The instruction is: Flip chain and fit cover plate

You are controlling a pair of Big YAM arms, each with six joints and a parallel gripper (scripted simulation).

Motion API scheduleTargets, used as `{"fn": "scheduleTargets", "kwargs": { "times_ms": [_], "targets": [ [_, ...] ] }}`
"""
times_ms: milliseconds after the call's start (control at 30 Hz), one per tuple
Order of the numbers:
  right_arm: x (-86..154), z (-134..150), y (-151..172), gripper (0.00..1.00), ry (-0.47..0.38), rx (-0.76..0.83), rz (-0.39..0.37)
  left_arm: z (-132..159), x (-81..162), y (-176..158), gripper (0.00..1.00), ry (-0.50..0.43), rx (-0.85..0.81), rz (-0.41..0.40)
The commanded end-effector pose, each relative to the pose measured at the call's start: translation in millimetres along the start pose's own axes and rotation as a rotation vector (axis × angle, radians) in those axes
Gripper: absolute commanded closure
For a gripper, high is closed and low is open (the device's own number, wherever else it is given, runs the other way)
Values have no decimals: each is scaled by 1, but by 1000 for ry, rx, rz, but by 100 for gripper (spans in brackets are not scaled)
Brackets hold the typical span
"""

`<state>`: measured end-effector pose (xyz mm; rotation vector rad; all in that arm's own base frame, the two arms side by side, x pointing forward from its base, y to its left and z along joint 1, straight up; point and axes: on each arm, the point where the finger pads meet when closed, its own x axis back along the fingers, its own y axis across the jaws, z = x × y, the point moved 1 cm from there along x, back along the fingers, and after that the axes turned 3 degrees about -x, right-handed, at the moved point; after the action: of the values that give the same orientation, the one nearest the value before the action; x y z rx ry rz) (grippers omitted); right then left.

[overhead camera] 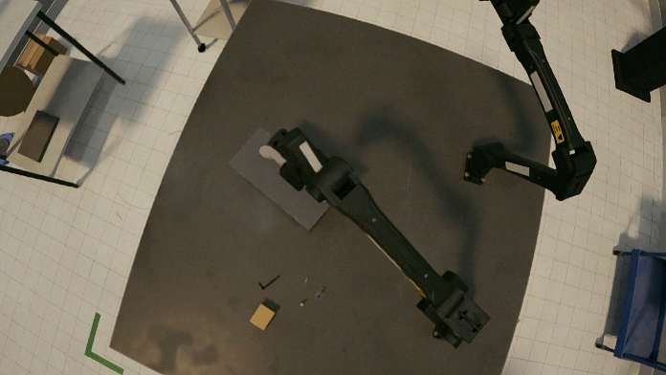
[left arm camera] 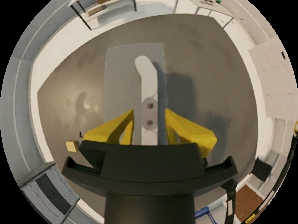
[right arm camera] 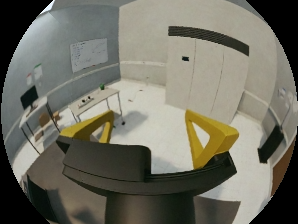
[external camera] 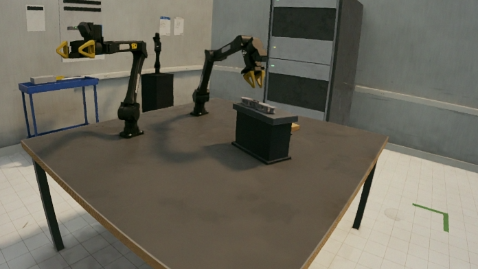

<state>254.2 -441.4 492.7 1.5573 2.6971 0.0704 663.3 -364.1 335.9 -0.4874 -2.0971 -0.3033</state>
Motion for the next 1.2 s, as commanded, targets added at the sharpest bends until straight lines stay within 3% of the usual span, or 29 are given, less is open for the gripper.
{"fn": "scheduleTargets", "kwargs": {
  "times_ms": [0,67,100,133,300,333,433,1167],
  "targets": [
    [4,-13,6,0,-30,0,-10,-23,21,9,58,-48,7,-9],
    [4,-13,6,0,-30,0,-10,-16,12,9,58,-31,7,-9],
    [4,-13,6,0,-30,0,-10,-1,-9,8,58,5,5,-9],
    [4,-13,6,0,-30,0,-10,-22,20,9,58,-50,7,-9],
    [4,-13,6,0,-30,0,-10,-21,21,9,58,-49,7,-9],
    [4,-13,6,0,-30,0,-10,-17,35,5,58,-53,4,-5],
    [4,-13,6,0,-30,0,-10,-11,27,9,58,-40,7,-9],
    [4,-13,6,0,-30,0,-10,-13,30,9,58,-44,7,-9]
  ]
}}
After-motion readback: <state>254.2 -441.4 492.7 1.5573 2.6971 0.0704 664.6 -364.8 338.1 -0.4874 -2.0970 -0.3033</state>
